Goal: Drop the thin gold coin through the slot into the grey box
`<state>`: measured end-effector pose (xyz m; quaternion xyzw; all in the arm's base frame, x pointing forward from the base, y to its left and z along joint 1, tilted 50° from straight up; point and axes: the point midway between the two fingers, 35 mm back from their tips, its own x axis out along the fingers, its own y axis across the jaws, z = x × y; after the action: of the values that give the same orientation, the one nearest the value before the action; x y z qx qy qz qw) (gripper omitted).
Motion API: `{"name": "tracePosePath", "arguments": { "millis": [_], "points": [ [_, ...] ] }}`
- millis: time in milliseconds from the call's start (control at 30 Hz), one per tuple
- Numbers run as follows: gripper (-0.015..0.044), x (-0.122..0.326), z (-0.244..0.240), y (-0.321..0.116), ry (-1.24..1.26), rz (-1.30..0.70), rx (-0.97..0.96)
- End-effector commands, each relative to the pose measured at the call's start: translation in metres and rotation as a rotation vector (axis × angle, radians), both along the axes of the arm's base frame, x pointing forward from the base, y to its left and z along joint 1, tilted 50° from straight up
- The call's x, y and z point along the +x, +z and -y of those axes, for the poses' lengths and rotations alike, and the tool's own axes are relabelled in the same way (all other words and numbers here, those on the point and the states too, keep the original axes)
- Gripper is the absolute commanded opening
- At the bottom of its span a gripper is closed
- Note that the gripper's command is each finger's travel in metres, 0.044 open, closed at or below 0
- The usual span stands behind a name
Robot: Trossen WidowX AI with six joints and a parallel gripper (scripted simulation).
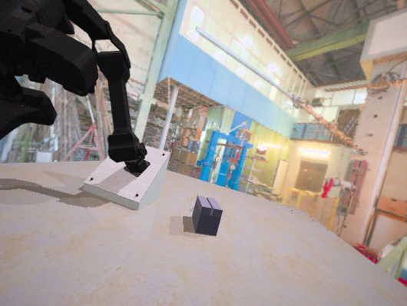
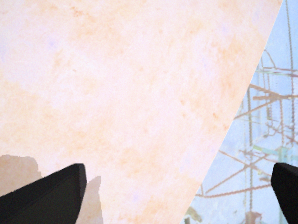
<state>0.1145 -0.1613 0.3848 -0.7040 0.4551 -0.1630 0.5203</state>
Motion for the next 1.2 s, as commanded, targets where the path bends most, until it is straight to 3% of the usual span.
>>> {"name": "tracePosePath", "arguments": {
  "millis": [0, 267, 500, 767, 1167],
  "points": [
    [0.0374, 0.002, 0.001, -0.001, 0.001, 0.008, 0.014],
    [0.0164, 0.089, 0.002, -0.064, -0.076, 0.279, 0.602],
    [0.0161, 0.134, -0.022, -0.1, -0.11, 0.27, 0.785],
    [0.0161, 0.175, -0.058, -0.15, -0.336, 0.349, 1.045],
    [0.0161, 0.206, -0.119, -0.214, -0.668, 0.447, 1.213]
  ]
}}
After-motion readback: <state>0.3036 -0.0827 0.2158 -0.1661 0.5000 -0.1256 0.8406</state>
